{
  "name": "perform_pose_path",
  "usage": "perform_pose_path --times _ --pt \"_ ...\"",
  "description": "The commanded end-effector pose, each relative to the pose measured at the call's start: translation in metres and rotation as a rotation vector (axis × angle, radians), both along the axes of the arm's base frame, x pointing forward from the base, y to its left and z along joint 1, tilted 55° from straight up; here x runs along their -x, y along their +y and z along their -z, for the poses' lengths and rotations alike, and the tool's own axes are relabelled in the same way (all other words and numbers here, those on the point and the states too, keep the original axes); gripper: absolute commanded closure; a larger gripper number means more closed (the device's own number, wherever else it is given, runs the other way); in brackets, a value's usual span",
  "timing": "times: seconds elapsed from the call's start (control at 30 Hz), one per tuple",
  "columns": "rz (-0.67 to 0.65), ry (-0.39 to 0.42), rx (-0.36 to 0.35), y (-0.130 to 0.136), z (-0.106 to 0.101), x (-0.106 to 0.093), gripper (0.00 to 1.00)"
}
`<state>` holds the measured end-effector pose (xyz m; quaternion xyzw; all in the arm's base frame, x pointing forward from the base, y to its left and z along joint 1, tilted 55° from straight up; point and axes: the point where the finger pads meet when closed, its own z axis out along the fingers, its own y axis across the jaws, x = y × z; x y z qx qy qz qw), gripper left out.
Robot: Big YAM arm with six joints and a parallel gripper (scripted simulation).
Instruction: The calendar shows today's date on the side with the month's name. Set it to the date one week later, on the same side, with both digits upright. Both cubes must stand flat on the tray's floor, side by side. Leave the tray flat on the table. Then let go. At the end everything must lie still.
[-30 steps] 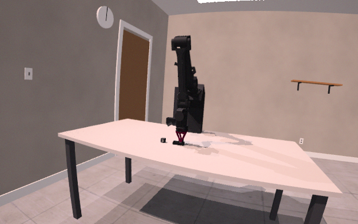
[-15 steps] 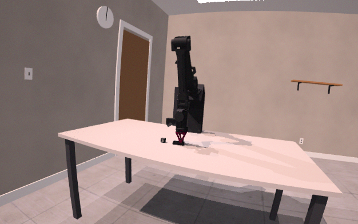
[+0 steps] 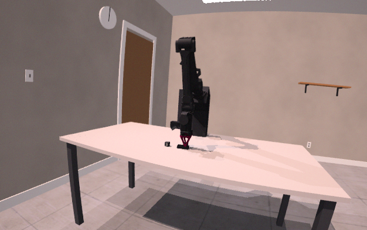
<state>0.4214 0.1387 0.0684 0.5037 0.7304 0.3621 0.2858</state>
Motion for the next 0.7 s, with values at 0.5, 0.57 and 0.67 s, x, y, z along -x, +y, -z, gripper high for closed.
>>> perform_pose_path --times 0.5,0.57,0.67 --pt "0.010 -0.016 0.002 -0.0072 -0.0024 -0.0008 0.75" --pt "0.010 -0.016 0.002 -0.0072 -0.0024 -0.0008 0.75" --pt "0.010 -0.016 0.002 -0.0072 -0.0025 -0.0008 0.75"
